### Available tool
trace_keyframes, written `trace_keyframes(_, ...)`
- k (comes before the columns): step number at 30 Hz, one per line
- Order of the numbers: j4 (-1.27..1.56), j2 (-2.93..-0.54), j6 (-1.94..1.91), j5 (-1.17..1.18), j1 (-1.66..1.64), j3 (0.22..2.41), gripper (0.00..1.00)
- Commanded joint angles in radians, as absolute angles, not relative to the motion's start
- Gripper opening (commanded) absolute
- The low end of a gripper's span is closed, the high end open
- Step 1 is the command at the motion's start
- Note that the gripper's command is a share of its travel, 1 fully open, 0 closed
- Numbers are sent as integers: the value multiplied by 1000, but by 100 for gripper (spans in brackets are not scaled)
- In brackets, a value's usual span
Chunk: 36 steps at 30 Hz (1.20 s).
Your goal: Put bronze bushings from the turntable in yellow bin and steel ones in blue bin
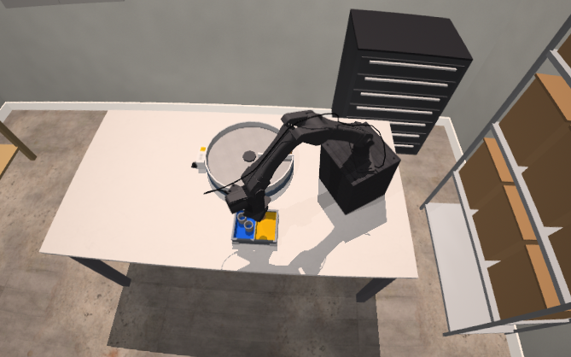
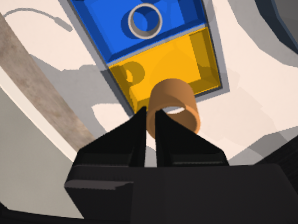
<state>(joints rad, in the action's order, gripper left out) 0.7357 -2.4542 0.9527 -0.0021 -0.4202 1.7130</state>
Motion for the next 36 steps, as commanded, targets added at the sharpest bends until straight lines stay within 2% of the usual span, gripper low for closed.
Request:
trace_keyframes(1,754,-2461,960,11,-426,1750,0)
trace_keyframes(36,755,-2443,959,11,-427,1754,0)
